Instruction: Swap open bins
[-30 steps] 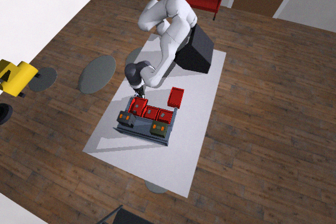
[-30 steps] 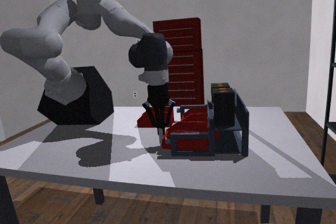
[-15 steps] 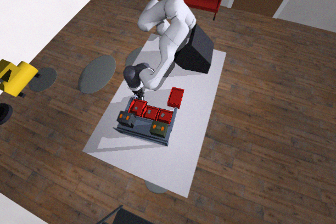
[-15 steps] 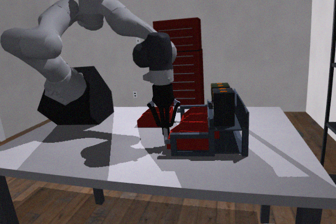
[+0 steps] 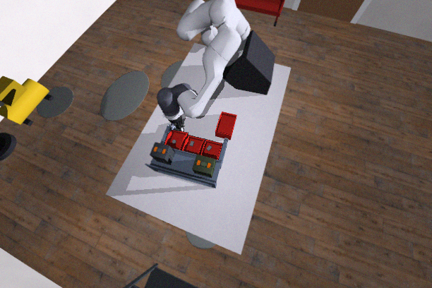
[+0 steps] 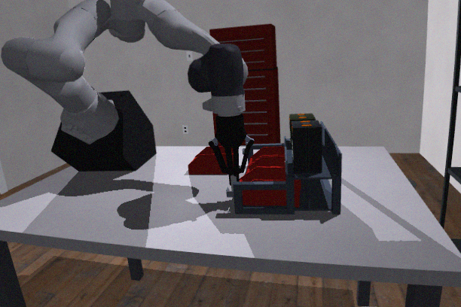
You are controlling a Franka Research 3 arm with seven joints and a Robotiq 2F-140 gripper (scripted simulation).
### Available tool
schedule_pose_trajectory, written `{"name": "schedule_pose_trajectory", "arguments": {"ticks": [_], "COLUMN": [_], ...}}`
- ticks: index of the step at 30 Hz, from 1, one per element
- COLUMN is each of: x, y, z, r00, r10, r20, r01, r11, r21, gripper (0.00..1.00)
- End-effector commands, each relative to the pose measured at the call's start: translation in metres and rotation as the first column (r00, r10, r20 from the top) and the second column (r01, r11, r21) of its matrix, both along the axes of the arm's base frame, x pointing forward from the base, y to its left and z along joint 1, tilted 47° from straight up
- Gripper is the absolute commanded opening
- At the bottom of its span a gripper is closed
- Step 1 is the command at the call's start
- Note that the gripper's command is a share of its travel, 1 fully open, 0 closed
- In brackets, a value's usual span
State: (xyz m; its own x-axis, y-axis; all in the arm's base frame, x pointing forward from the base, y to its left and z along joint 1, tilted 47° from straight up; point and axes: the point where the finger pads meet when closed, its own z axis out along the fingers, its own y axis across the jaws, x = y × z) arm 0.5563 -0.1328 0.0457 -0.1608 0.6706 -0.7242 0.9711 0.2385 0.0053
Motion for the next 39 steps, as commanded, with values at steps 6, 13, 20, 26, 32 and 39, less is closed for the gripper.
{"name": "schedule_pose_trajectory", "arguments": {"ticks": [6,13,20,26,32,39], "x": [0.0084,0.011,0.0125,0.0125,0.0125,0.0121], "y": [0.0018,0.0024,0.0028,0.0028,0.0028,0.003], "z": [0.0012,0.0012,0.0012,0.0012,0.0012,0.0015], "r00": [1.0,1.0,1.0,1.0,1.0,1.0], "r10": [-0.008,-0.008,-0.008,-0.008,-0.008,-0.008], "r20": [0.006,0.006,0.006,0.006,0.006,0.006], "r01": [0.008,0.008,0.008,0.008,0.008,0.008], "r11": [1.0,1.0,1.0,1.0,1.0,1.0], "r21": [-0.002,-0.002,-0.002,-0.002,-0.002,-0.002], "gripper": [0.0,0.0,0.0,0.0,0.0,0.0]}}
